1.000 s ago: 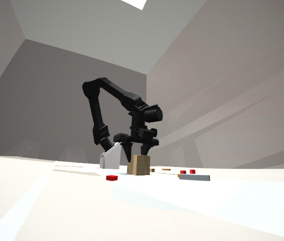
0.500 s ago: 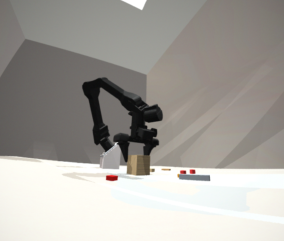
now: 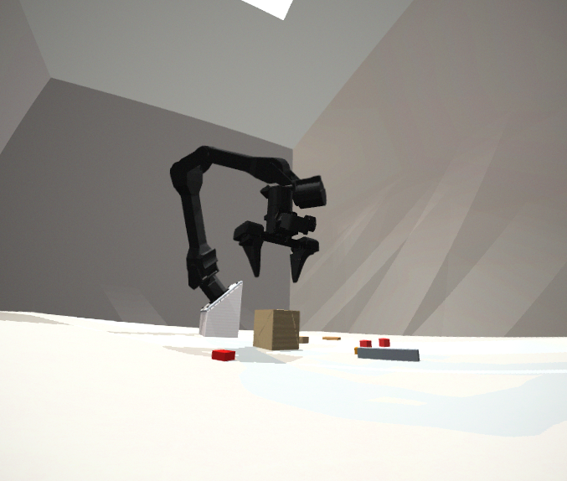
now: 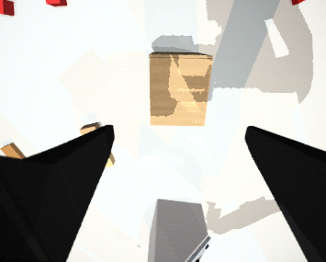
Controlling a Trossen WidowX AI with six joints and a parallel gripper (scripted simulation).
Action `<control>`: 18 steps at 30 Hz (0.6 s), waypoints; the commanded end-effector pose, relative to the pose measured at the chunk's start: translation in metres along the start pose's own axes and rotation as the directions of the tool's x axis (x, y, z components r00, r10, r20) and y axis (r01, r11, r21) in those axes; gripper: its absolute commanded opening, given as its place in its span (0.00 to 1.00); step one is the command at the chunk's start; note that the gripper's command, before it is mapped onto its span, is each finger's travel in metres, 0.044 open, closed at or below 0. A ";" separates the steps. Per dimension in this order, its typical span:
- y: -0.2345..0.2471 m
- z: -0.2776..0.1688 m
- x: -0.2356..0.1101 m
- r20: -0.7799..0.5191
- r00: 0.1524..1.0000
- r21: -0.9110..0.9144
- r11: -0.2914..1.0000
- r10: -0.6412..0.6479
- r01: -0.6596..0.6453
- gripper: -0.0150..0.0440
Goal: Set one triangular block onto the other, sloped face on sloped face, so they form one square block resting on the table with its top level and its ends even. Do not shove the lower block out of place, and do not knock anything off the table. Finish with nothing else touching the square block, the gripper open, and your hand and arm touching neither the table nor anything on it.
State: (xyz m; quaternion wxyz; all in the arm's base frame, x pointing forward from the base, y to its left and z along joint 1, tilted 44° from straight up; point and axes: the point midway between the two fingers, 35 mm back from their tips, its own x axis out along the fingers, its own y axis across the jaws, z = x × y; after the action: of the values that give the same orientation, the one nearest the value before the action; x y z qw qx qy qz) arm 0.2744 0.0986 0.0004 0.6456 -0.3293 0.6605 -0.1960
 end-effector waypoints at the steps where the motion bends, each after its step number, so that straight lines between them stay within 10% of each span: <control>1: -0.004 -0.003 -0.024 -0.004 1.000 0.011 1.000 0.005 -0.005 1.00; 18: -0.001 -0.001 -0.018 0.008 1.000 0.003 1.000 0.003 -0.003 1.00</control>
State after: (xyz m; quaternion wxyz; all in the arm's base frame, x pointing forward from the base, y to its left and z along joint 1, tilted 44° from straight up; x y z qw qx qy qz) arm 0.2724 0.1095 0.0145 0.6493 -0.3269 0.6582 -0.1960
